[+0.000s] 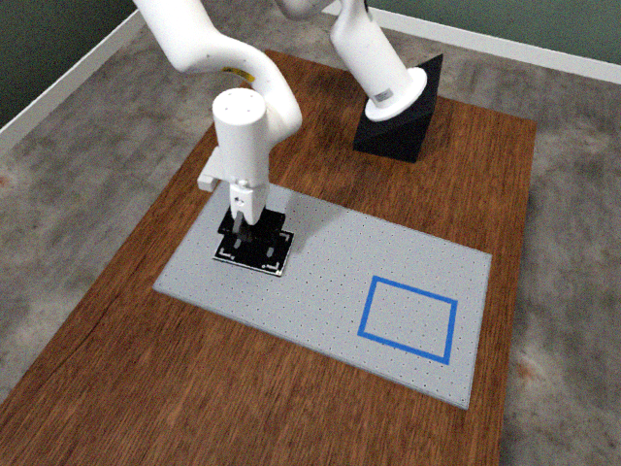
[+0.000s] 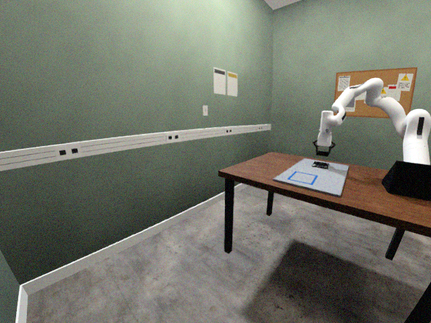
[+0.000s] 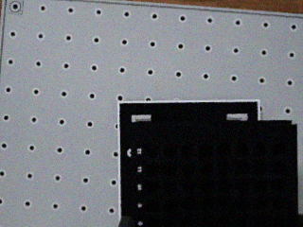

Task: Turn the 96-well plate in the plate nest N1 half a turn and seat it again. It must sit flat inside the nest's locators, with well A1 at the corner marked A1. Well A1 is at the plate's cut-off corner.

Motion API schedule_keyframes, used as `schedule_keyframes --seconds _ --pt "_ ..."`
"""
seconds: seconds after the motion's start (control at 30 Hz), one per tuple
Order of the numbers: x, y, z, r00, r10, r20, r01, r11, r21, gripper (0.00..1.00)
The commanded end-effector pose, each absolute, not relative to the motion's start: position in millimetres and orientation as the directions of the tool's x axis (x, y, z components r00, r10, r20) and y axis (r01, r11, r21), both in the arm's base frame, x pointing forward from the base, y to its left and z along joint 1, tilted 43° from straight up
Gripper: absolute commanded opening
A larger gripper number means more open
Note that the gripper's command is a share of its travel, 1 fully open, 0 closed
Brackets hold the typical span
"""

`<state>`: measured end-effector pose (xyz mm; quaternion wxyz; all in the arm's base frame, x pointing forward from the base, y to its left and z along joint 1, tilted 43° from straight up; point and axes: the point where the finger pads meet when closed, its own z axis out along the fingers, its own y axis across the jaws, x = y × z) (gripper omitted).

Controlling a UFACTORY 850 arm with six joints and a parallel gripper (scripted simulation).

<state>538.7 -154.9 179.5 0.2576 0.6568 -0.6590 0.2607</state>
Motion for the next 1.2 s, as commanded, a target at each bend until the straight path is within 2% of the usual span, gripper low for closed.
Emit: schedule_keyframes --seconds 0.0,1.17 --pt "539 -154 180 -0.005 -0.731 0.682 -1.000 0.001 -0.007 0.00" --pt "540 -172 159 -0.005 -0.731 0.682 -1.000 0.001 -0.007 0.00"
